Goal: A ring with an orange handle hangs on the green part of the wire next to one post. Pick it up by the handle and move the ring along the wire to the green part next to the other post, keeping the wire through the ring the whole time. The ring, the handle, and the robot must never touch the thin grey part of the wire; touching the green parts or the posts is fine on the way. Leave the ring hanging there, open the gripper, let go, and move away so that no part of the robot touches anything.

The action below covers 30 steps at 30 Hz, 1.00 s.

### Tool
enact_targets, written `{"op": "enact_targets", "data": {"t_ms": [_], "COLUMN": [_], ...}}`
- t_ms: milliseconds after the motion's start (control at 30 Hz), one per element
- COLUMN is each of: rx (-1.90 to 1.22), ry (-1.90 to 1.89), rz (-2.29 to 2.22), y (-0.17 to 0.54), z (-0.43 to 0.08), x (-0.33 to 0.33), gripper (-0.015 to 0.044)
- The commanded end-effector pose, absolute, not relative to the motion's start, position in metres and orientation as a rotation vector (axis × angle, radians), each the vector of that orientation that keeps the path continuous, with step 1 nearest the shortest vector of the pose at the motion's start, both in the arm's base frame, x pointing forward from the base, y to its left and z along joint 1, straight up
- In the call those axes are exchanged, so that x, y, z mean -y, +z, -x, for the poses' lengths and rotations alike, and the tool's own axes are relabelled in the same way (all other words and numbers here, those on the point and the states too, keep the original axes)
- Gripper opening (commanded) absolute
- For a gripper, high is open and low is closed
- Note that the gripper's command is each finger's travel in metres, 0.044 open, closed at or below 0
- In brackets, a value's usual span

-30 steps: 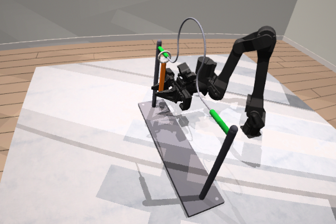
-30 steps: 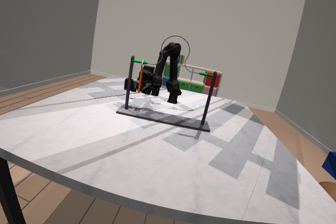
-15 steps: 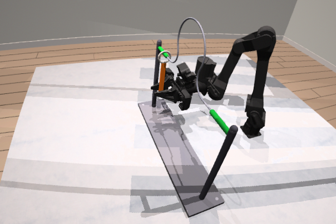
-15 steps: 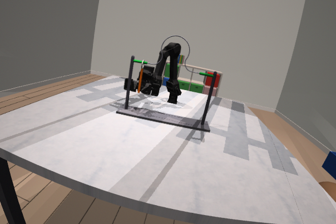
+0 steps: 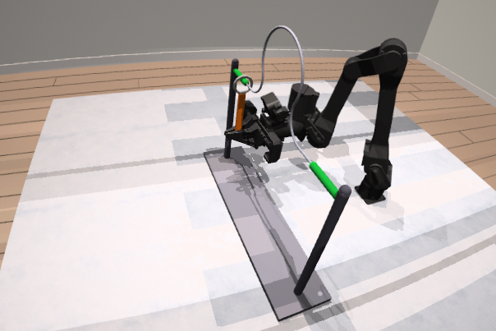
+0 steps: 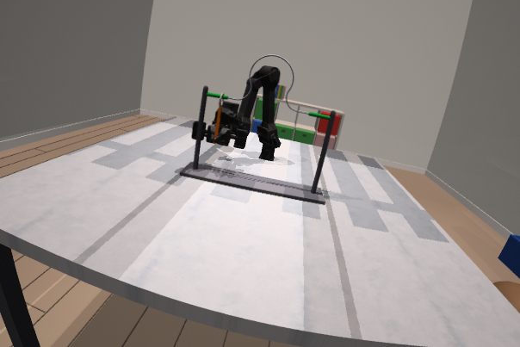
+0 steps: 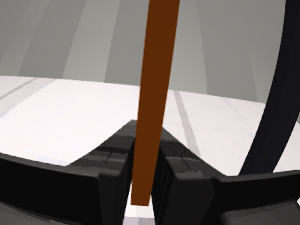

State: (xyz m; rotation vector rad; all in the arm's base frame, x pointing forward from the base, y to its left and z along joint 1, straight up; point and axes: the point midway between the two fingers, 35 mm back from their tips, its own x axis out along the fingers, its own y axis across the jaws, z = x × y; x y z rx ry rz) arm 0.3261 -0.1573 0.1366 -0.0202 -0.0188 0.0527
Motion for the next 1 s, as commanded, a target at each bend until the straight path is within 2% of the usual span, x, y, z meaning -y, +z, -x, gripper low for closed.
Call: {"op": "enact_targets", "data": {"t_ms": [0, 967], "rx": [0.019, 0.019], "ry": [0.053, 0.058], "rz": [0.022, 0.016], "y": [0.137, 0.147], "z": [-0.326, -0.326], "x": [0.157, 0.157], "gripper": [-0.015, -0.015]}}
